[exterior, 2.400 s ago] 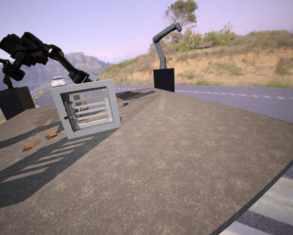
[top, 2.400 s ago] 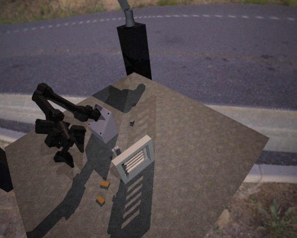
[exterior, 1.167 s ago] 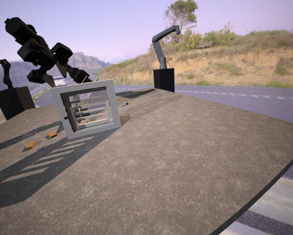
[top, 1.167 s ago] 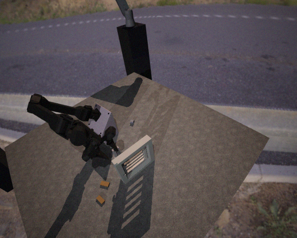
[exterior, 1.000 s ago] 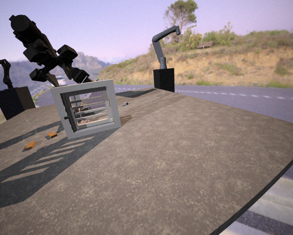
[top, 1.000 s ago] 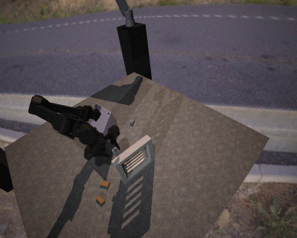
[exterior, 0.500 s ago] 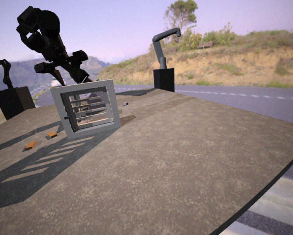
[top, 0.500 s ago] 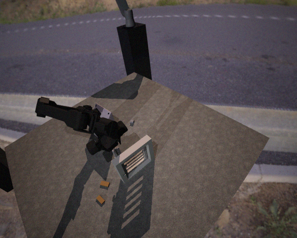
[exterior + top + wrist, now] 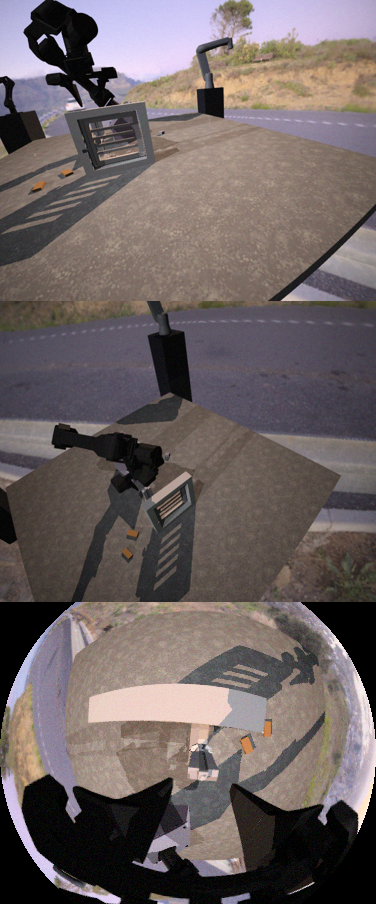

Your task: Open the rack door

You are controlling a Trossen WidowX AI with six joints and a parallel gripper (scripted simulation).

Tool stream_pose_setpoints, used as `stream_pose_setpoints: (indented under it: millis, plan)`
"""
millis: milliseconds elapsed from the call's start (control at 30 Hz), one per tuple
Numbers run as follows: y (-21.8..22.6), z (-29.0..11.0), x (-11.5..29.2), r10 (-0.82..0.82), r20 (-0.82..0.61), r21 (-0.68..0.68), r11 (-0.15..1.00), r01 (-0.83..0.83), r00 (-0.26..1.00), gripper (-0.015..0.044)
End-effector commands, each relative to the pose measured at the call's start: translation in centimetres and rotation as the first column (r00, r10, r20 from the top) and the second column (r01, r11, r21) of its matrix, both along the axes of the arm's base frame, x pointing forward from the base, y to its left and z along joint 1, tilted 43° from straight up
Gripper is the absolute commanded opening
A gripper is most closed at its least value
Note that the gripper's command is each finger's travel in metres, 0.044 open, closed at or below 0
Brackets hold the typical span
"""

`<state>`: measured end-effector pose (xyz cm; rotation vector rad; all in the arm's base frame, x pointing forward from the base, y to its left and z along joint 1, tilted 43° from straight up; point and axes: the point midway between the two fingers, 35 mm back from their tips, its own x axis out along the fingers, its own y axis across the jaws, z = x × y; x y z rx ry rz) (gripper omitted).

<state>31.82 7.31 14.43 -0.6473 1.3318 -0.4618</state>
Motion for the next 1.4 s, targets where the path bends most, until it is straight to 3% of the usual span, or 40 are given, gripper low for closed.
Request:
stream_pose_setpoints:
  millis: [0,1333,1367]
  plan:
    - [-0.3,-0.3,0.3,0.003,0.003,-0.008,1.000,-0.003,1.000,0.0281]
    - [-4.4,-4.8,1.4,0.003,0.005,-0.010,1.000,-0.003,1.000,0.0281]
    - [-4.4,-4.8,1.4,0.003,0.005,-0.010,1.000,-0.003,1.000,0.0254]
